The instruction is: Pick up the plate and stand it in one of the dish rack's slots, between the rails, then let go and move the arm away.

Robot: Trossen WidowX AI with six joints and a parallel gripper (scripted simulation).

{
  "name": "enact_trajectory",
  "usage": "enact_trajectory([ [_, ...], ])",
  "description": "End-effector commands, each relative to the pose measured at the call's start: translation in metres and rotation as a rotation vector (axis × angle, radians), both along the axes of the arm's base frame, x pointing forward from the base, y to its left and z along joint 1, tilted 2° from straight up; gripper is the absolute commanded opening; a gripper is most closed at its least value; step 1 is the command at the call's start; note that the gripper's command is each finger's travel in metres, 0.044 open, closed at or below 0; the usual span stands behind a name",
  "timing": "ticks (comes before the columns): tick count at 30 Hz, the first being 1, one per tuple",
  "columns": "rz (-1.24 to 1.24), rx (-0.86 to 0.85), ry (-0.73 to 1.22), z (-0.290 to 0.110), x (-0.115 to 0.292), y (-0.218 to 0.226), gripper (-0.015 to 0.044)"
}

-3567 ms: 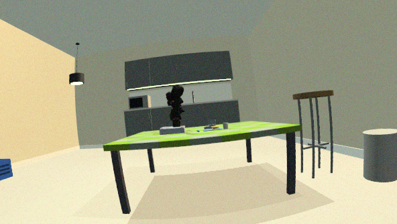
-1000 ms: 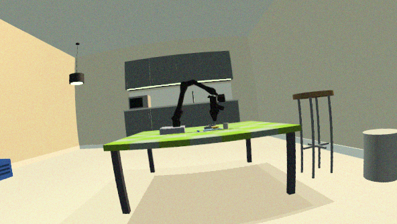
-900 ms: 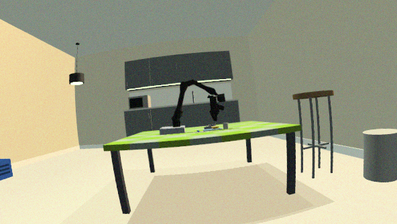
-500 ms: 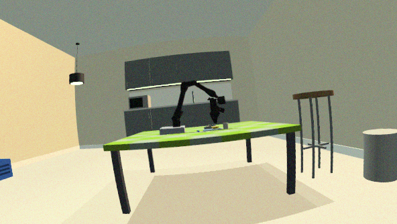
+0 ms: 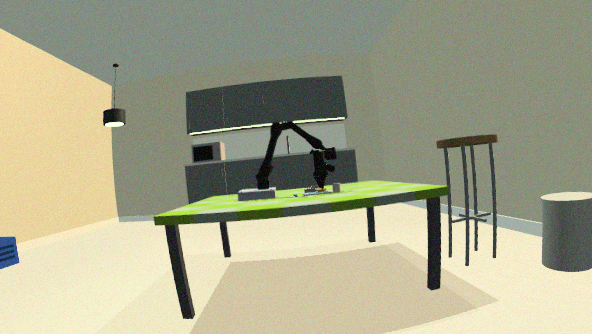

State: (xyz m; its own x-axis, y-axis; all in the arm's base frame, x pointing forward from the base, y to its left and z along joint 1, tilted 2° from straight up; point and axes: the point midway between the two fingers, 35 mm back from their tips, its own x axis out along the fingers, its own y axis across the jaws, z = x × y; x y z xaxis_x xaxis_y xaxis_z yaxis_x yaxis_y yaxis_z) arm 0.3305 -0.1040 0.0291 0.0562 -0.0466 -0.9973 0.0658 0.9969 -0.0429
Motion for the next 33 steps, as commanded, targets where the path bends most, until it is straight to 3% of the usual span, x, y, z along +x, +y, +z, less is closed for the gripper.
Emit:
enact_trajectory([
  [1,0.003,0.005,0.003,-0.0092,-0.0013,0.0000,0.0400],
  [17,0.003,0.004,0.003,-0.0178,-0.0024,-0.0007,0.0375],
  [29,0.003,0.004,0.003,-0.0178,-0.0024,-0.0007,0.0295],
  [33,0.003,0.004,0.003,-0.0107,-0.0006,-0.0011,0.0190],
])
